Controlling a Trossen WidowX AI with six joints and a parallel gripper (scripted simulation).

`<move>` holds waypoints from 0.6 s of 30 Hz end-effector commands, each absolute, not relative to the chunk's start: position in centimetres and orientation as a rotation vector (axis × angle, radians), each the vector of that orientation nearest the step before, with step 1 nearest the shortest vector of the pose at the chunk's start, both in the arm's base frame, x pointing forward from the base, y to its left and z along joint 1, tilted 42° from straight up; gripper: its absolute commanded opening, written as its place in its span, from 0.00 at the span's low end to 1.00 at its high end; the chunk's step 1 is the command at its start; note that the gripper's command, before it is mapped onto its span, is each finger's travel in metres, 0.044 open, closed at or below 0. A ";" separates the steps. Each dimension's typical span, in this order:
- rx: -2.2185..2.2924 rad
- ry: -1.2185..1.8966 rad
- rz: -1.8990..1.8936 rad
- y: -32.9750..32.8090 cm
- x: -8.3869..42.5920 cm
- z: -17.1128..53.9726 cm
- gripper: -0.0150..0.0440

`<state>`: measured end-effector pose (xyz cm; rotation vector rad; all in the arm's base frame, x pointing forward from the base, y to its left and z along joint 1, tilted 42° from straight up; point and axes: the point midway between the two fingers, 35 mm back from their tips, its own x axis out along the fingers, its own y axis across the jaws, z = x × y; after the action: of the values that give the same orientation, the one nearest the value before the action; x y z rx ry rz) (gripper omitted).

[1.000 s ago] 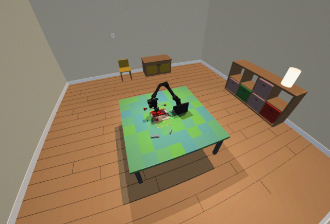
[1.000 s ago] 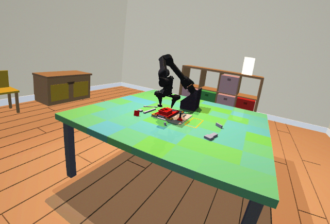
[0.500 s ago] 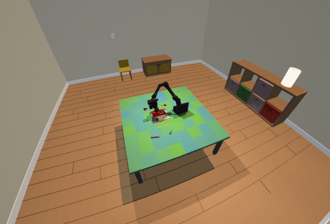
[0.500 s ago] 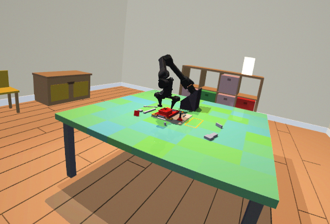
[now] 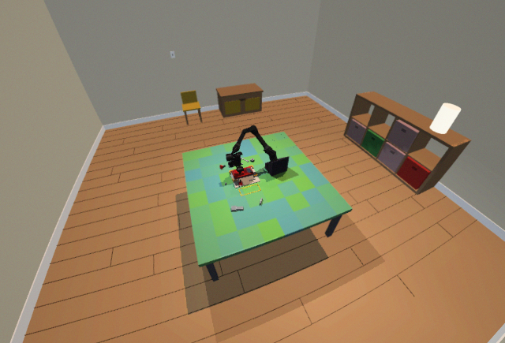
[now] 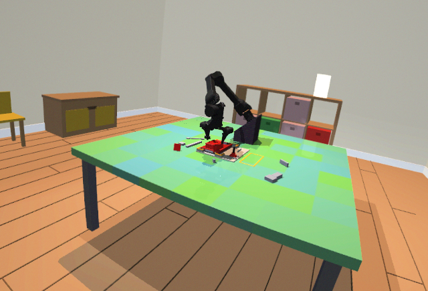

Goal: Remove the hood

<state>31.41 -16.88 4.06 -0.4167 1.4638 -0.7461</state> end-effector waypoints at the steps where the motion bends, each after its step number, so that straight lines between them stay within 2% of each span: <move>1: -0.417 1.471 -0.742 -17.0 31.2 3.8 1.00; 18: -0.417 1.471 -0.742 -17.5 31.2 3.2 1.00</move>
<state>31.26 -17.42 3.45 -0.4180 1.4664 -0.7472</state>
